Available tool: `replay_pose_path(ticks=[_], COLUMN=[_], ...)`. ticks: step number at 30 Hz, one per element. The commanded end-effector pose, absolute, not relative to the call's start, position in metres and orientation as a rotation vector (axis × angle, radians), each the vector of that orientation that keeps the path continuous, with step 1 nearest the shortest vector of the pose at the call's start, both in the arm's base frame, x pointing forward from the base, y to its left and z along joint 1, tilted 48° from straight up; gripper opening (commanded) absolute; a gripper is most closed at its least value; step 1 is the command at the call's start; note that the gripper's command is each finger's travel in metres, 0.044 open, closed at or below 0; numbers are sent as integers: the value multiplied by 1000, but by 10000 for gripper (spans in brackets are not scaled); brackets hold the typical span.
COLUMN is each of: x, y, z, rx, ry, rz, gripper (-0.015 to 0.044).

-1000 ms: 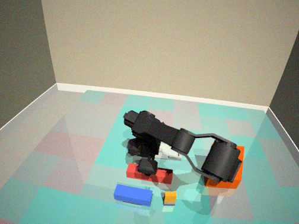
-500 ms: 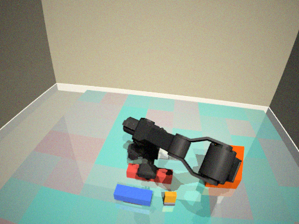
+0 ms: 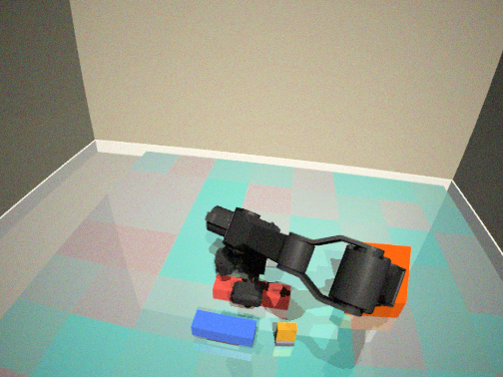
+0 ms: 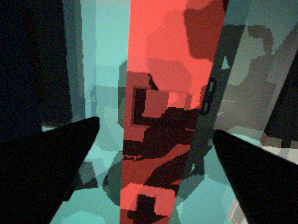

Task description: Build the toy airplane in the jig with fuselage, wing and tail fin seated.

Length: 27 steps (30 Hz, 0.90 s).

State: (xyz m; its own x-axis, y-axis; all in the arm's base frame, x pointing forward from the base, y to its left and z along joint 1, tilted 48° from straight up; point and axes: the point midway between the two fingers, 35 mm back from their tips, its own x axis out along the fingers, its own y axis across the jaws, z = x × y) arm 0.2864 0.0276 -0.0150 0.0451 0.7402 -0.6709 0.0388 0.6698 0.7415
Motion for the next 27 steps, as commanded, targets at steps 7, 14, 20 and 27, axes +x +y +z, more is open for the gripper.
replay_pose_path(ticks=[7, 14, 20, 27], x=[284, 284, 284, 284], y=[39, 40, 40, 40], z=[-24, -25, -25, -25], rx=[706, 706, 706, 706], ry=[1453, 1453, 1453, 1453], rz=[607, 607, 607, 607], gripper=[440, 309, 190, 105])
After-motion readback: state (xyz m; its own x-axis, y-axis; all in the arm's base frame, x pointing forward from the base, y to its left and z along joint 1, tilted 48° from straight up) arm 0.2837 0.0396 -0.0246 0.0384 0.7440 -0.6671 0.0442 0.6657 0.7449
